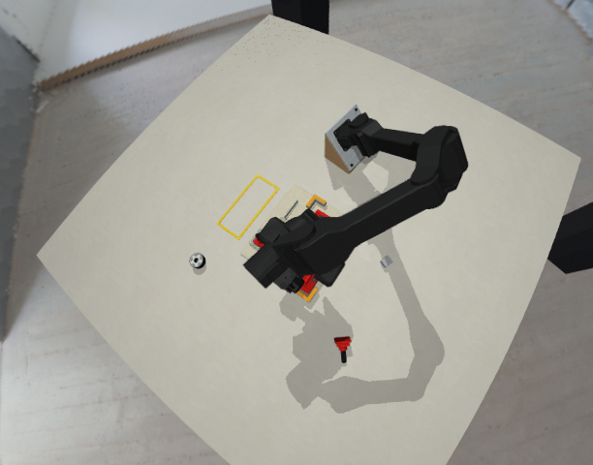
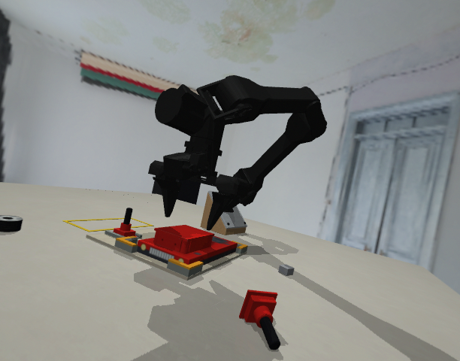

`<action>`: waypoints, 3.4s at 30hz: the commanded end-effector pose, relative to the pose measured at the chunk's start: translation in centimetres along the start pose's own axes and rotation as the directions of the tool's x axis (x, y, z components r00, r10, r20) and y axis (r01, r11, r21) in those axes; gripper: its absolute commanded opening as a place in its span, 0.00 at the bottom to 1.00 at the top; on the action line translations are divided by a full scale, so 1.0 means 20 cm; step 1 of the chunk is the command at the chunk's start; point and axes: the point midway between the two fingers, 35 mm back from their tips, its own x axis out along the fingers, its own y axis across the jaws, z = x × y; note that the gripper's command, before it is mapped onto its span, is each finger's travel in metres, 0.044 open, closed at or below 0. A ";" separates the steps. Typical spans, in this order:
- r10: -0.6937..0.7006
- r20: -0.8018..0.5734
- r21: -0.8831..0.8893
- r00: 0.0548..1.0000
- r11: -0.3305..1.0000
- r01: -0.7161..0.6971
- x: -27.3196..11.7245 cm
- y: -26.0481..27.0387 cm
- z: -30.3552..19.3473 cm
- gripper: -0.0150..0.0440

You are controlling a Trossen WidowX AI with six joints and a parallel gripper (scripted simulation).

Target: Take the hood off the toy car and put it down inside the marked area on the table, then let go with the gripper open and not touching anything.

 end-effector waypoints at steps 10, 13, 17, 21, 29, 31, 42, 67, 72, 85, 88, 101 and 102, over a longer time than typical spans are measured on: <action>0.007 -0.001 0.003 1.000 1.000 -0.007 0.06 0.01 -0.01 1.00; 0.007 -0.001 0.003 1.000 1.000 -0.007 0.06 0.01 -0.01 1.00; 0.007 -0.001 0.003 1.000 1.000 -0.007 0.07 0.01 -0.01 1.00; 0.007 -0.001 0.003 1.000 1.000 -0.007 0.08 0.01 -0.01 1.00; 0.007 -0.001 0.003 1.000 1.000 -0.007 0.10 0.01 -0.01 1.00; 0.007 -0.001 0.003 1.000 1.000 -0.007 0.10 0.01 0.00 1.00; 0.008 -0.001 0.003 1.000 1.000 -0.008 0.13 0.01 -0.01 1.00; 0.002 0.002 -0.003 1.000 1.000 -0.002 0.15 0.01 0.00 0.72; 0.002 0.002 -0.003 1.000 1.000 -0.002 0.14 0.01 0.00 0.50; 0.001 0.002 -0.002 1.000 1.000 -0.001 0.10 0.00 0.00 0.25; 0.001 0.002 -0.002 1.000 1.000 -0.001 0.09 0.00 0.00 0.25; 0.001 0.002 -0.001 1.000 1.000 -0.001 0.04 0.00 0.00 0.25; 0.001 0.002 -0.001 1.000 1.000 -0.001 0.04 0.00 0.00 0.25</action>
